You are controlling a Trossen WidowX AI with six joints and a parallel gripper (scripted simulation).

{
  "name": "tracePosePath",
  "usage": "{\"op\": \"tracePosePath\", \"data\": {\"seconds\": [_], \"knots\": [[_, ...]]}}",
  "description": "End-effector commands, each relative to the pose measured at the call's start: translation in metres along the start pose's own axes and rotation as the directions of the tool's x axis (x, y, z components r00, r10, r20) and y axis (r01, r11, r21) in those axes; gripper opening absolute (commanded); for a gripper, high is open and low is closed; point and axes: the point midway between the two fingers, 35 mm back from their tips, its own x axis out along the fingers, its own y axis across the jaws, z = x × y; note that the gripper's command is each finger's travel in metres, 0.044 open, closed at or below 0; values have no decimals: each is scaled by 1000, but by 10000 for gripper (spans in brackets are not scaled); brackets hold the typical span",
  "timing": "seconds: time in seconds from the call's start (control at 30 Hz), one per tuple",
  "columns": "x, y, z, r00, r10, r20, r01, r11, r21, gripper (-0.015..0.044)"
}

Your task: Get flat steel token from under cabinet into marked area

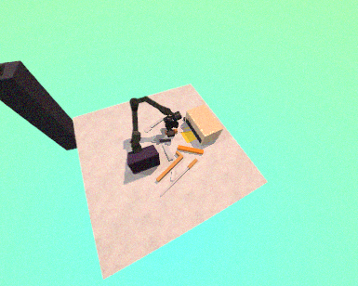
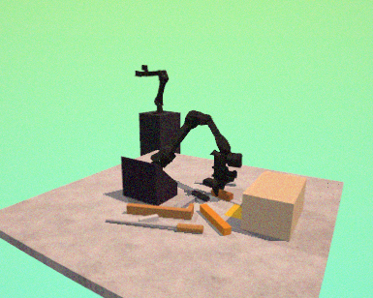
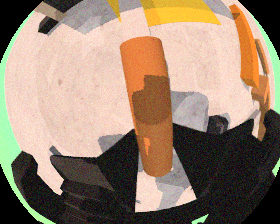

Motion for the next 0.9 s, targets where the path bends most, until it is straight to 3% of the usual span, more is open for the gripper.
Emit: {"op": "tracePosePath", "data": {"seconds": [0.0, 0.87], "knots": [[1, 0, -6, 1000, -2, -1, 2, 1000, 1, 0], [1, 1, -38, 1000, -2, -3, 2, 1000, 2, 0]]}}
